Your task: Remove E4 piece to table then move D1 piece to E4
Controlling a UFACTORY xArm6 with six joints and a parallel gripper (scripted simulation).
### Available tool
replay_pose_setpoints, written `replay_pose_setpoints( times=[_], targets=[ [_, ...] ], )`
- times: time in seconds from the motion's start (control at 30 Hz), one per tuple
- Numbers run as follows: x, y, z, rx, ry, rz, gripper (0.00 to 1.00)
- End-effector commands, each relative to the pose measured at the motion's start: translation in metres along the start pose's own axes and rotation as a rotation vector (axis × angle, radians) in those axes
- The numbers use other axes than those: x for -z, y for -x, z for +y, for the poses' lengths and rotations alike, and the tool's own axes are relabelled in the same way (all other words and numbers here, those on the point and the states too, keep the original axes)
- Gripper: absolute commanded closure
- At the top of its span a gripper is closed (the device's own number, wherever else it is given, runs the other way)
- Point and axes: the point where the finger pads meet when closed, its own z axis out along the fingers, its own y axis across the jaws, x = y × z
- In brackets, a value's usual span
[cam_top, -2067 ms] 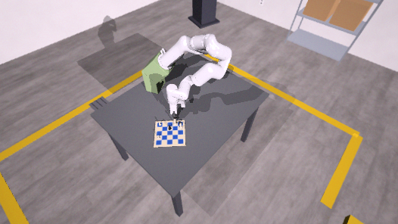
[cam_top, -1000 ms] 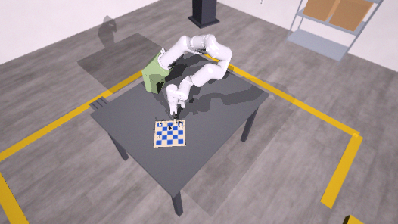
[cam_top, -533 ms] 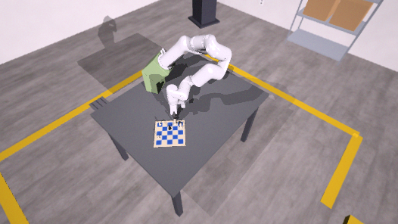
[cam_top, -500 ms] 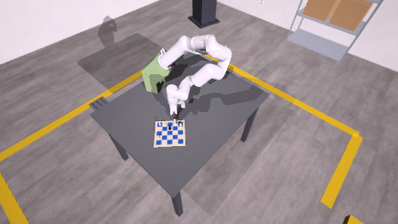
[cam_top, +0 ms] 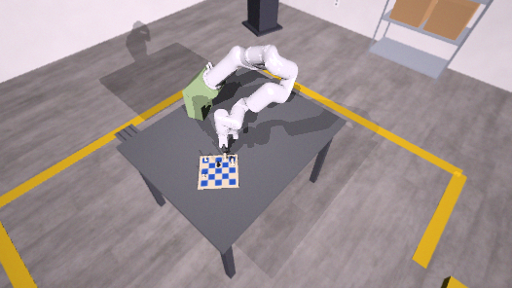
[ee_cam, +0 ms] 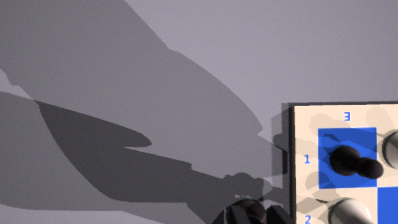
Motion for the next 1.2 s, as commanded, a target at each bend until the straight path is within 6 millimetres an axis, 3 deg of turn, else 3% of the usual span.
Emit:
replay_pose_setpoints(
  times=[0.0, 1.1, 1.13, 1.17],
  targets=[
    [0.0002, 0.0001, 0.0004, 0.000, 0.001, -0.001, 1.00],
    [0.0002, 0.0001, 0.0004, 0.000, 0.001, -0.001, 1.00],
    [0.0002, 0.0001, 0.0004, 0.000, 0.001, -0.001, 0.91],
    [0.0002, 0.0001, 0.0004, 0.000, 0.001, -0.001, 0.91]
  ],
)
